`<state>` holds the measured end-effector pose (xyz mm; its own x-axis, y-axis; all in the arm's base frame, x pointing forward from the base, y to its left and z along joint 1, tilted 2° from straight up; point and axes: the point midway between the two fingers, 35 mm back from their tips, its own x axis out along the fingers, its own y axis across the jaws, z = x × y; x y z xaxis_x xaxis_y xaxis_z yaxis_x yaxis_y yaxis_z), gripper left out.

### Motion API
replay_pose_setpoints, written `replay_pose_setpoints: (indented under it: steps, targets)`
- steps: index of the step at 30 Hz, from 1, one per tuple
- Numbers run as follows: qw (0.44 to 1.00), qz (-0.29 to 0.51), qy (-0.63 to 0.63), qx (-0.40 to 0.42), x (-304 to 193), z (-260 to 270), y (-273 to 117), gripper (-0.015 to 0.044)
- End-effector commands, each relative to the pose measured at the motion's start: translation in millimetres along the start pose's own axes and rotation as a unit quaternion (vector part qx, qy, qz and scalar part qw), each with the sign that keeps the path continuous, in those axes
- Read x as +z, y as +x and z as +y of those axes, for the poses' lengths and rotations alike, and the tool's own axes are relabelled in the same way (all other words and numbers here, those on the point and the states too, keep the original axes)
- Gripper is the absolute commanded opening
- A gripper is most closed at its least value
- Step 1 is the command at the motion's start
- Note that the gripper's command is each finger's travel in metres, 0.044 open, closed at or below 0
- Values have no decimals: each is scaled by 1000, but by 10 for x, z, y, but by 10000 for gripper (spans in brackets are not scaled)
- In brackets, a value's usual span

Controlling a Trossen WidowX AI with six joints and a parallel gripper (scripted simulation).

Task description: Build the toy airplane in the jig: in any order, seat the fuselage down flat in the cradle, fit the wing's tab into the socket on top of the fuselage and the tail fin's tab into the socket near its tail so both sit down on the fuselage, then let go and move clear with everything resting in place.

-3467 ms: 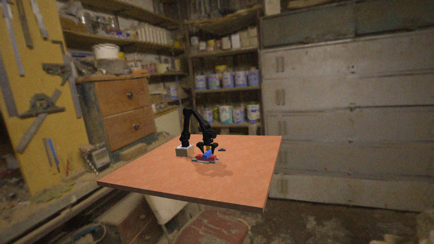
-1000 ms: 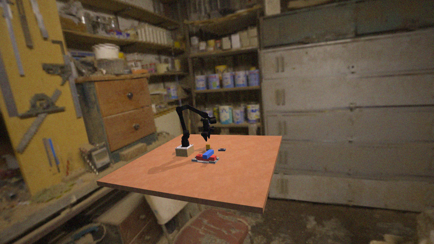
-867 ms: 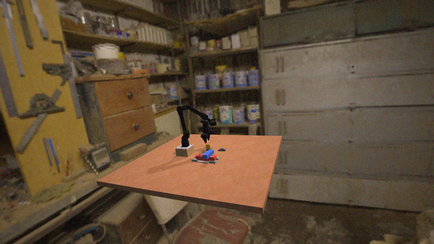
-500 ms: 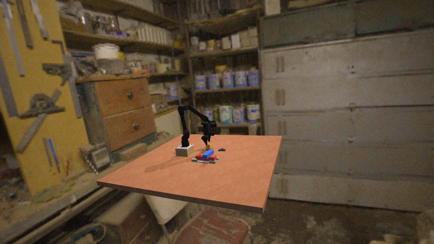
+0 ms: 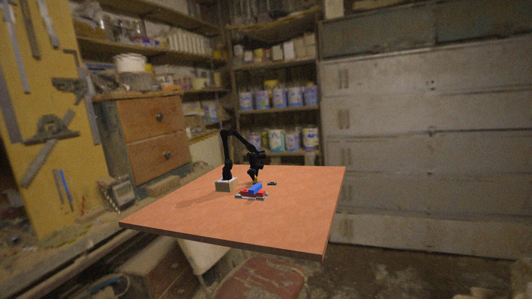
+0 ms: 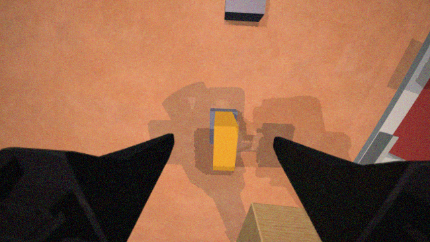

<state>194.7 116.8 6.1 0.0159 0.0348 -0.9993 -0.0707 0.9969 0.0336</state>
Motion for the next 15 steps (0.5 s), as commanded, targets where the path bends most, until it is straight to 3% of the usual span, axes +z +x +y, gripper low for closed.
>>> replay_pose_setpoints:
  steps: [1, 14, 15]
  targets:
    - [1000, 1, 3, 1, -10, 0, 63, 440]
    - [1000, 1, 3, 1, -27, -8, 246, 440]
    - [1000, 1, 3, 1, -27, -8, 246, 414]
